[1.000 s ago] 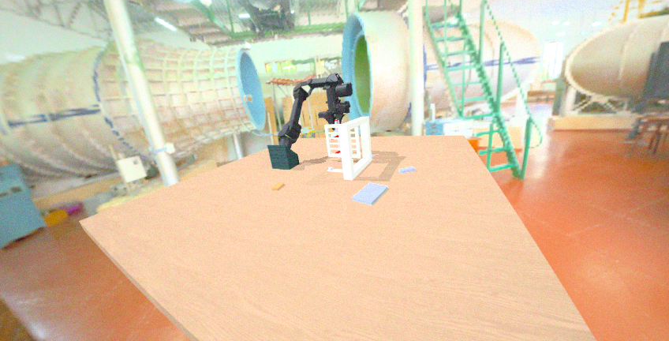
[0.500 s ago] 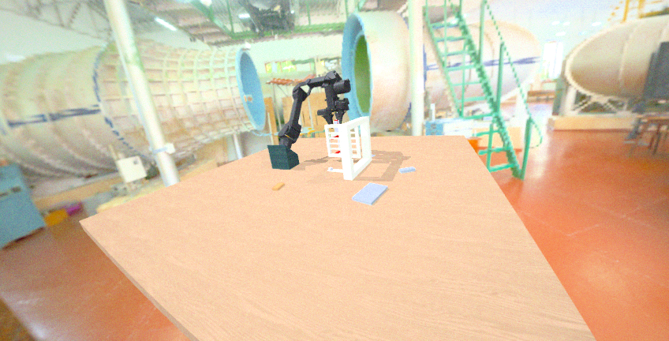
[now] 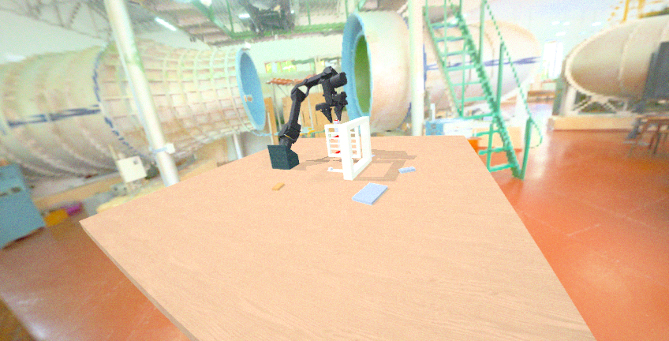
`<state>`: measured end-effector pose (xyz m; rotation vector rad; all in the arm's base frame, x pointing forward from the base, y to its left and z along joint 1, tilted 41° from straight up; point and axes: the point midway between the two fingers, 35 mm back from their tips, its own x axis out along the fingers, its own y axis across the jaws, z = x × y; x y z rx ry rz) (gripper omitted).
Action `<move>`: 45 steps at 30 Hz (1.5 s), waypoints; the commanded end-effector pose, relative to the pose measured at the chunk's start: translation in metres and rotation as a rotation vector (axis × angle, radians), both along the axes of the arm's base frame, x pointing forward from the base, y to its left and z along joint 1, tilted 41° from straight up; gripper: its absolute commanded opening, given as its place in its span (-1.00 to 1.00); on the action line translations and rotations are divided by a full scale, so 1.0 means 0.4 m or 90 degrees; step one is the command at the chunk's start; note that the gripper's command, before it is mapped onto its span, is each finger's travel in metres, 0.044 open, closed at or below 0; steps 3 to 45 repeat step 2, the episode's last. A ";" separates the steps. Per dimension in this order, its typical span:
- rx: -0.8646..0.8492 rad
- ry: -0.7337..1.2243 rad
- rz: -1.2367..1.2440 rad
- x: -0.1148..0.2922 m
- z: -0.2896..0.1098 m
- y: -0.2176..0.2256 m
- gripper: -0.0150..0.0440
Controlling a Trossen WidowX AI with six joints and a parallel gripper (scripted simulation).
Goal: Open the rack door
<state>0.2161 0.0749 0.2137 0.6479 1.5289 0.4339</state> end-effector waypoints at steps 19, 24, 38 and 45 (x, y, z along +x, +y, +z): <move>-0.007 -0.018 -0.020 0.000 0.026 -0.016 0.51; -0.007 -0.018 -0.020 0.000 0.026 -0.016 0.51; -0.007 -0.018 -0.020 0.000 0.026 -0.016 0.51; -0.007 -0.018 -0.020 0.000 0.026 -0.016 0.51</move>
